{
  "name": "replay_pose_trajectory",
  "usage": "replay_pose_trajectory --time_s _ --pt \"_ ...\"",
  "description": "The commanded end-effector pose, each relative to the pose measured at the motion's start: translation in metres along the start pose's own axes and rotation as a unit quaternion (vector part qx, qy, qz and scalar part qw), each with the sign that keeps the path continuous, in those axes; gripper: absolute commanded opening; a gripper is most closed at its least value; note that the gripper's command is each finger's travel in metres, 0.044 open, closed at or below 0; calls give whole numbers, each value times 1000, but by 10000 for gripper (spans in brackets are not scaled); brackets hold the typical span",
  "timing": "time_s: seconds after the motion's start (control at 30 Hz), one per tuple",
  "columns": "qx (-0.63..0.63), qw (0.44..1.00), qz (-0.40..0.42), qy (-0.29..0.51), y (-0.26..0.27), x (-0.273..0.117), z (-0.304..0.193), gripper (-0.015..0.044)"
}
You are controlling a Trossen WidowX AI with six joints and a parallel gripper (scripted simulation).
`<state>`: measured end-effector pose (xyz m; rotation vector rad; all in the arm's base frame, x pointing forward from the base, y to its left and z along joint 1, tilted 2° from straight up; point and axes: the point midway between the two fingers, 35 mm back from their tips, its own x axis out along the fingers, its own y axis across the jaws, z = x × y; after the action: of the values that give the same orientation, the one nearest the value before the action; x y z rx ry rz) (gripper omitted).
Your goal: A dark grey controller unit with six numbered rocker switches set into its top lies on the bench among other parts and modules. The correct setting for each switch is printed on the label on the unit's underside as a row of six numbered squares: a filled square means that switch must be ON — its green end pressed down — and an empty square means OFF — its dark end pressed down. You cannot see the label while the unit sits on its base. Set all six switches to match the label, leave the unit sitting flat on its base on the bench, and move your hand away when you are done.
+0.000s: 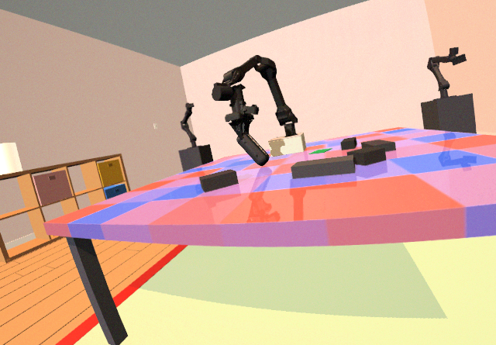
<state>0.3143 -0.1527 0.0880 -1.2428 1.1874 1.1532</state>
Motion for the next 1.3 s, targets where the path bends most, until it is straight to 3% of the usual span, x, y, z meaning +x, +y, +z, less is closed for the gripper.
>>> replay_pose_trajectory --time_s 0.0,1.27 --pt "-1 1000 0 -5 0 -1 7 337" --pt "-1 1000 -1 -6 0 -7 39 338"
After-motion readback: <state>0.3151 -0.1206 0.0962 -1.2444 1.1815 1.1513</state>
